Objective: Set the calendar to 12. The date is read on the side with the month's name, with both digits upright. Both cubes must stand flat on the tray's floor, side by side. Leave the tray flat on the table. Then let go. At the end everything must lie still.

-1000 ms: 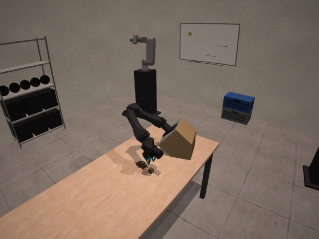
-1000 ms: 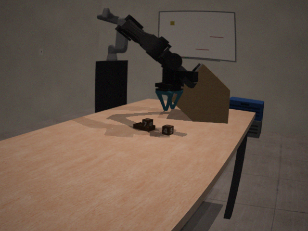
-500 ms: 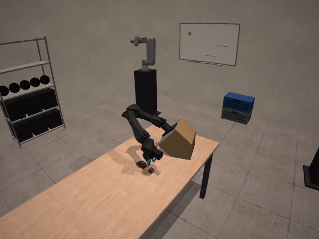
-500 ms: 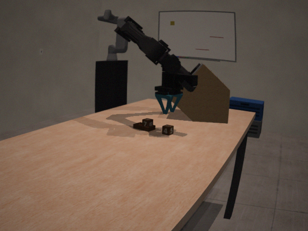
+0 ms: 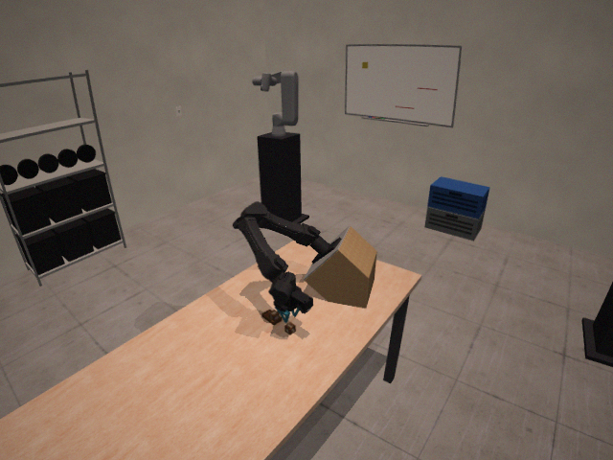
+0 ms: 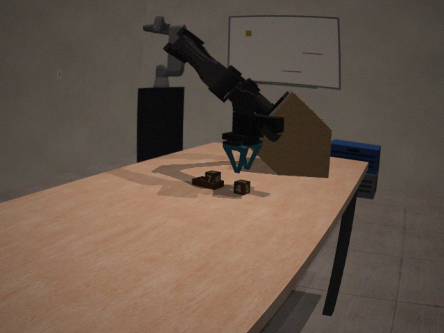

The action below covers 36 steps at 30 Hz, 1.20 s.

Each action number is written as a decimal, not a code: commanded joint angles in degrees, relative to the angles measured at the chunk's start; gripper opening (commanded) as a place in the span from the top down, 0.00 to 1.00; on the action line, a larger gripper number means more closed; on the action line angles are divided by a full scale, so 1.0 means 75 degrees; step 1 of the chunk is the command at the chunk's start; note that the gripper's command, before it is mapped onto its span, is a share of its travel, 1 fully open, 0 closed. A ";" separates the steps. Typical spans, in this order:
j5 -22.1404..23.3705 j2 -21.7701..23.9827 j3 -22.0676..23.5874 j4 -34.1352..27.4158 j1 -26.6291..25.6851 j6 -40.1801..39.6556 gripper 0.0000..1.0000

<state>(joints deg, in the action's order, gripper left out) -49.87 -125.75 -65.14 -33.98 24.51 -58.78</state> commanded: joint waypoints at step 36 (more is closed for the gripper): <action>0.0032 -0.0247 0.0328 0.1050 -0.0163 -0.0713 0.53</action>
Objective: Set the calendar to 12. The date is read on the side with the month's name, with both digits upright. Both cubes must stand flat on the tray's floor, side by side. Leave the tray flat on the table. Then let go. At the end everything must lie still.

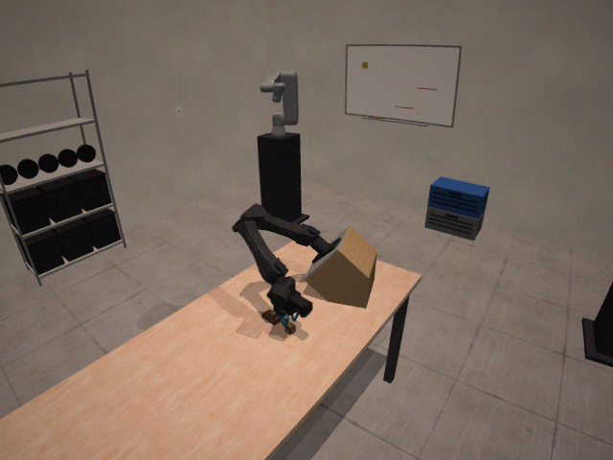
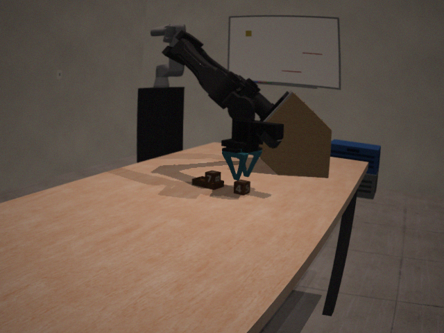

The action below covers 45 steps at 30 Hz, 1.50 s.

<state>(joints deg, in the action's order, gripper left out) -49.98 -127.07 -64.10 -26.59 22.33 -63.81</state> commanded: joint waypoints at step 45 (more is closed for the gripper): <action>0.0046 0.0038 0.0240 0.0105 0.0170 0.0066 0.53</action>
